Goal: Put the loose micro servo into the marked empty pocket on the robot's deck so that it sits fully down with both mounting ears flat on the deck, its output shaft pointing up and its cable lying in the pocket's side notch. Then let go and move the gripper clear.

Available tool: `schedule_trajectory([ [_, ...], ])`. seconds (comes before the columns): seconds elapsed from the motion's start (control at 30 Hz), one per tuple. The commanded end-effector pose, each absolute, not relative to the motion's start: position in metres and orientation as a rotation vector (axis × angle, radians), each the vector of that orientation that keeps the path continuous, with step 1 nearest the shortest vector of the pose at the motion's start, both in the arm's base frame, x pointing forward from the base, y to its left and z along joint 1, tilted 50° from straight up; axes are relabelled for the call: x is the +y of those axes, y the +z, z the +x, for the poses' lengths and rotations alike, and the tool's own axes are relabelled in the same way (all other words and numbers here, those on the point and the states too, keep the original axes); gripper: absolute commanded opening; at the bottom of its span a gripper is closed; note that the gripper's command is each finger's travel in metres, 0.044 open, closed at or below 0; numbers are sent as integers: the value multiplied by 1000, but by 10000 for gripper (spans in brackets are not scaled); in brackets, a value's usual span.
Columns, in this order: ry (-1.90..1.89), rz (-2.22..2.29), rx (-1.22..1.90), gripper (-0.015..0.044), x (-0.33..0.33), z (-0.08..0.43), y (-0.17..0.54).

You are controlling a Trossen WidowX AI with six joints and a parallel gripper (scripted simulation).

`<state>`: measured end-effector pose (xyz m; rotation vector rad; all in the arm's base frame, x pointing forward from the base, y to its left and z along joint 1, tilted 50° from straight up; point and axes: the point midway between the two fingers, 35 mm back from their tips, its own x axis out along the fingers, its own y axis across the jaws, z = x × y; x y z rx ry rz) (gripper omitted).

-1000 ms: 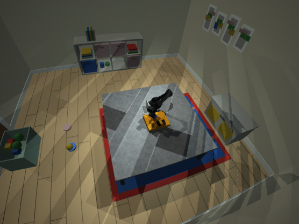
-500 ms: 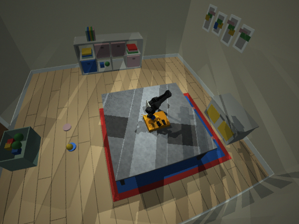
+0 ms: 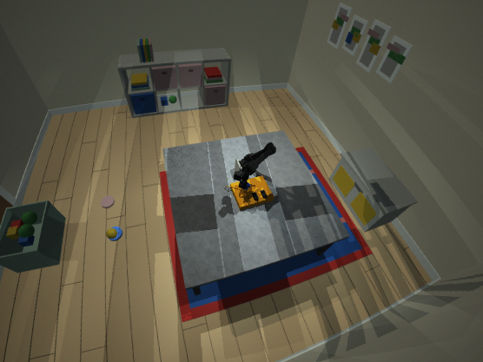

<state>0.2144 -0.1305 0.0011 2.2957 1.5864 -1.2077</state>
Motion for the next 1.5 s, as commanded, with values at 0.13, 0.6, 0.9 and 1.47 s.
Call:
schedule_trajectory([
  [0.13,-908,2105,1631,0,-133,215,1],
  [0.6,-449,1767,1647,0,-133,215,1],
  [0.9,-180,1536,1618,0,-133,215,1],
  [1.47,277,1078,1494,0,-133,215,1],
])
